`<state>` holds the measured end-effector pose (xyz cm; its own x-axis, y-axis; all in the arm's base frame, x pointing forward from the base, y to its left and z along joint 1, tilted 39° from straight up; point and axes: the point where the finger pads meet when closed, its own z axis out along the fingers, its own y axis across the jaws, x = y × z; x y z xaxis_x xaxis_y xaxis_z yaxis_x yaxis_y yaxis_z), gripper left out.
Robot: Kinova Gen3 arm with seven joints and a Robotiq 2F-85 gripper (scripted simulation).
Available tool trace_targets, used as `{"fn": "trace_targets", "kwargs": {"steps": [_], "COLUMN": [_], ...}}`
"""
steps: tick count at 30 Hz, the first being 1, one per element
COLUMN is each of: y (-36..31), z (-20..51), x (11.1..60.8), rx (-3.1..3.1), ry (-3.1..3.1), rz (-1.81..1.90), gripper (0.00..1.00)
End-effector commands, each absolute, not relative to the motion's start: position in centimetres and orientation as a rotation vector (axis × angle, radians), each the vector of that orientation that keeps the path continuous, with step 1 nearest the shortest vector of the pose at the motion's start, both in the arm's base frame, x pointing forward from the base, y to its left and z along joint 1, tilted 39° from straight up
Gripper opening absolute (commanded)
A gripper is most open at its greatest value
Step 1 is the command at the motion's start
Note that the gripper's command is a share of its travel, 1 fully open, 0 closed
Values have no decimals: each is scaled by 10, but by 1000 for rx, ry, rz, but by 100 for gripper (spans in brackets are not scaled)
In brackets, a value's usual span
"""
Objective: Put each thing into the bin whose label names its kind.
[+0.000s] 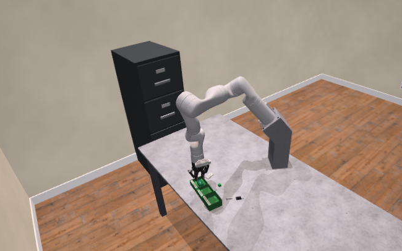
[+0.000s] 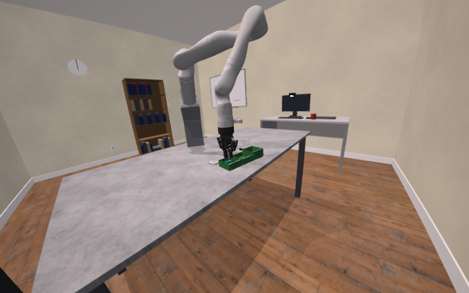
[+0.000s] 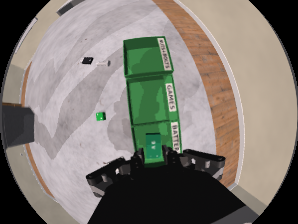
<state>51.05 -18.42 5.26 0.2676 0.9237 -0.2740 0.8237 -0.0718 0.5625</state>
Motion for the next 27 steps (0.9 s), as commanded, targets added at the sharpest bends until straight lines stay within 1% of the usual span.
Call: {"fn": "trace_targets", "kwargs": {"steps": [1, 10, 24, 25, 27], "y": [-181, -171, -170, -173, -178], "z": [56, 77, 78, 74, 68], "x": [511, 497, 498, 491, 476], "rx": [1909, 1909, 1909, 1950, 2029], "ry": [1576, 1576, 1576, 1529, 1433], "rz": [212, 212, 212, 233, 276], "gripper": [33, 33, 33, 41, 41]}}
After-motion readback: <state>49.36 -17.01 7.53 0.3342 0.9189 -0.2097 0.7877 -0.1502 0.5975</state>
